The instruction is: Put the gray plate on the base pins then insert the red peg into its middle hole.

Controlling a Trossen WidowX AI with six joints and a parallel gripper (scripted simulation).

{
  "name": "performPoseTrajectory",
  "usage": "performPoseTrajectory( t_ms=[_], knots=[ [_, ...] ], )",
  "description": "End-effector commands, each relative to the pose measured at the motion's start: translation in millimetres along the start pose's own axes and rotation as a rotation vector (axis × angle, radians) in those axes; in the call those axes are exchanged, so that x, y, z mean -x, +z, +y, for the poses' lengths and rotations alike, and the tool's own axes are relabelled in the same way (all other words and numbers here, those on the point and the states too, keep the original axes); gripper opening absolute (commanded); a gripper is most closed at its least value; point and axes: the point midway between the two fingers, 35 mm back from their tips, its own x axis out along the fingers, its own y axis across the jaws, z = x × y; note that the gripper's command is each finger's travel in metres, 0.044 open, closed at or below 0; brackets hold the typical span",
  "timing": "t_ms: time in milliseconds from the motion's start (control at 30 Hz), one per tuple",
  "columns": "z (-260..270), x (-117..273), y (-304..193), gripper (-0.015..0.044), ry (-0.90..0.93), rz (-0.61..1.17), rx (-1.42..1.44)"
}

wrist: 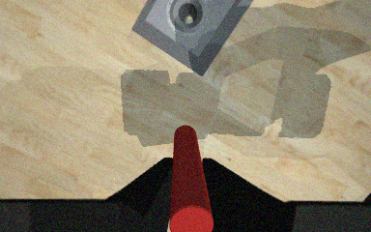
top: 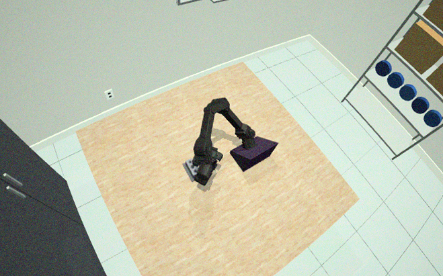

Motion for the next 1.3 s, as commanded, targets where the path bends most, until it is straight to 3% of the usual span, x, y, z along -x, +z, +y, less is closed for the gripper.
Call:
performPoseTrajectory(
  t_ms=[0,900,1267],
  knots=[
    [0.3,3.0,14.9,0.0,0.01,-0.003,-0.006],
    [-15.4,0.1,97.7,0.0,-0.006,-0.026,-0.014],
    [-15.9,-0.3,99.3,0.0,-0.007,-0.027,-0.014]
  ],
)
